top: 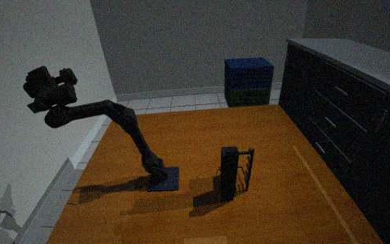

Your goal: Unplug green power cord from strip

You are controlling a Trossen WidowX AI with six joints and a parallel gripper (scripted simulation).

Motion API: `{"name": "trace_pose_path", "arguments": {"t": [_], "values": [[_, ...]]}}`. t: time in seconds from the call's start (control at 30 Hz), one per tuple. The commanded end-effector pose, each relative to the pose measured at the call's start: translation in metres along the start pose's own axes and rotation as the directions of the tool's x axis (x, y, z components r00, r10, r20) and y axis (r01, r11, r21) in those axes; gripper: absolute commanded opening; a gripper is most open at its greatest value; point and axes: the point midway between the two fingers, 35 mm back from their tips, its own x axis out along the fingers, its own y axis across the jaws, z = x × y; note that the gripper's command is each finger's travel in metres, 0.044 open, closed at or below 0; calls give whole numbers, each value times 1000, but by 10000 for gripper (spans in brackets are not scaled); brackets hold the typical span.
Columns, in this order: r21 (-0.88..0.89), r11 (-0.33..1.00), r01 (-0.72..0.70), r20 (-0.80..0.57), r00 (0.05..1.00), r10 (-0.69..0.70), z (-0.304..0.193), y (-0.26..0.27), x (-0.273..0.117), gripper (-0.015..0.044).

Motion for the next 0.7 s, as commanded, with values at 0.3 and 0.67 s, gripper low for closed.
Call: {"name": "trace_pose_path", "arguments": {"t": [0.3,0.67], "values": [[113,976,-184,100,980,173,31,5,-50,160],[61,865,-499,247,847,471,68,33,-144,160]]}}
